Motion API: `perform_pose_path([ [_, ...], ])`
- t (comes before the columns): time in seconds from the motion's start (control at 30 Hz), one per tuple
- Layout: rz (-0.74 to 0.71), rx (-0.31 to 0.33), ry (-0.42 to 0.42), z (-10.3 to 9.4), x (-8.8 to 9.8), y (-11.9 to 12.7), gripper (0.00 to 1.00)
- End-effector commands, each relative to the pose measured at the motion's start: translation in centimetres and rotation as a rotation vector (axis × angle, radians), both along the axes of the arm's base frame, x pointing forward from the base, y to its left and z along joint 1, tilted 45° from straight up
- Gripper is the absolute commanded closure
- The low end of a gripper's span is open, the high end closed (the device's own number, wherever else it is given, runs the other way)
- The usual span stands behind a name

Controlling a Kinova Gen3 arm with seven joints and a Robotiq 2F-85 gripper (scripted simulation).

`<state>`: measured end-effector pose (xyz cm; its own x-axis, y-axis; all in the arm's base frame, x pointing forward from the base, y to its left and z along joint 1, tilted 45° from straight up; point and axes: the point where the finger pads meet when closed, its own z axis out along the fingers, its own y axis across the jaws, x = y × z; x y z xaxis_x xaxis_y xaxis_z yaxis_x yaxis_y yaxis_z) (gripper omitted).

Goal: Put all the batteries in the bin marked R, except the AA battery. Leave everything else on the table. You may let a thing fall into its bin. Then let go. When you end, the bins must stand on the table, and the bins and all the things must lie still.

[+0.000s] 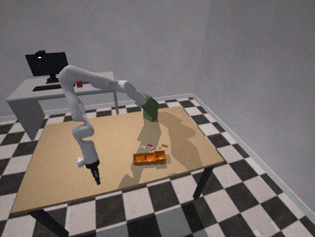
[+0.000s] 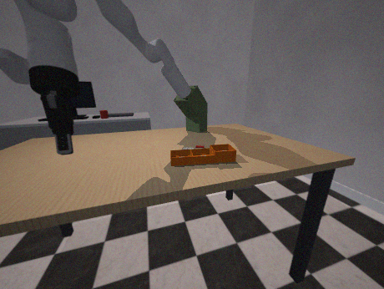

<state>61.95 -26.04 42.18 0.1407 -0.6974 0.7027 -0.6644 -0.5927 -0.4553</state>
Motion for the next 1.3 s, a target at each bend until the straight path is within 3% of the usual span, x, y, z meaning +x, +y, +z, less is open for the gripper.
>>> perform_pose_path([
  [0.0,0.003,0.027,0.003,-1.6,0.5,1.8,0.91],
  [0.03,0.003,0.027,0.003,-1.7,0.5,1.8,0.91],
  [0.07,-0.024,0.084,0.009,-2.5,0.3,2.5,0.91],
  [0.13,-0.025,0.088,0.006,-3.4,0.5,3.4,0.91],
  [0.27,-0.023,0.088,0.004,-3.4,0.6,3.4,0.91],
  [0.3,-0.049,0.145,0.009,-4.1,0.5,4.3,0.91],
  [0.43,-0.051,0.147,0.007,-5.1,0.6,5.0,0.91],
  [0.47,-0.080,0.202,0.014,-5.9,0.4,5.9,0.91],
  [0.6,-0.081,0.204,0.010,-6.7,0.5,6.6,0.91],
  [0.63,-0.113,0.257,0.017,-7.5,0.3,7.4,0.91],
  [0.83,-0.112,0.258,0.013,-8.3,0.4,8.2,0.91],
  [0.87,-0.144,0.311,0.020,-9.0,0.2,9.2,0.91],
  [1.0,-0.146,0.310,0.018,-9.9,0.1,9.8,0.91],
  [1.03,-0.181,0.360,0.026,-10.7,-0.2,10.6,0.91],
  [1.17,-0.180,0.359,0.022,-11.4,-0.2,11.4,0.91],
  [1.2,-0.219,0.407,0.031,-12.2,-0.5,12.1,0.91],
  [1.27,-0.221,0.402,0.029,-12.9,-0.7,12.7,0.91],
])
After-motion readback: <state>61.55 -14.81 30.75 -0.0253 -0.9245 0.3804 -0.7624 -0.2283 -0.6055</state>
